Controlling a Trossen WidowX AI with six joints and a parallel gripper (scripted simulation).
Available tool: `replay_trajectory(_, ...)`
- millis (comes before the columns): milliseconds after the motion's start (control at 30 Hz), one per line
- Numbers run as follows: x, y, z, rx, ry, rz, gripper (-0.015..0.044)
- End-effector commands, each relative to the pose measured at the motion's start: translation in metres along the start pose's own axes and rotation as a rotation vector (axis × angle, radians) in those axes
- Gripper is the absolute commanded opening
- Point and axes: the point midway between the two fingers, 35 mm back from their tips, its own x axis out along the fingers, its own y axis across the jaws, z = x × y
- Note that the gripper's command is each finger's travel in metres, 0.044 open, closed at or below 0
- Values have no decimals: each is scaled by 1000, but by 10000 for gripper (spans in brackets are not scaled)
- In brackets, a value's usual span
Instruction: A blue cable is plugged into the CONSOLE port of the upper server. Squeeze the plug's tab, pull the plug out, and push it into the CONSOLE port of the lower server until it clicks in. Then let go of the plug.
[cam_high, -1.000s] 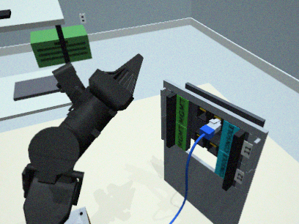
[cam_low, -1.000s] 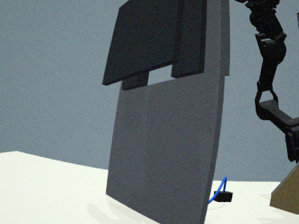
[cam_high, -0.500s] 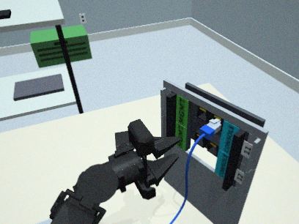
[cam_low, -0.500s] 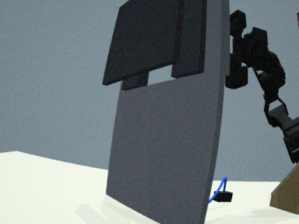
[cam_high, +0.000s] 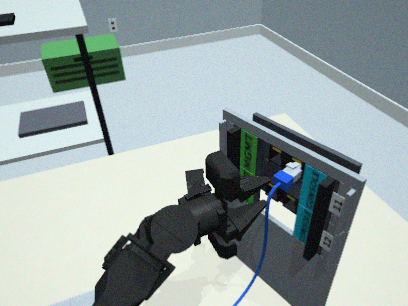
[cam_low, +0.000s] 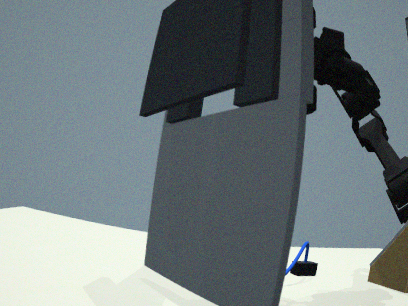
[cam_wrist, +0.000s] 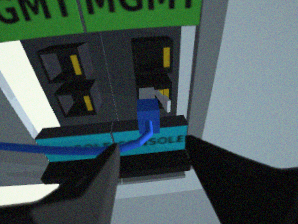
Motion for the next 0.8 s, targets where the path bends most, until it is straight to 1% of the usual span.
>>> replay_trajectory(0,7,-3,1,2,0,-12,239)
replay_trajectory(767,39,-6,9,3,2,-13,239)
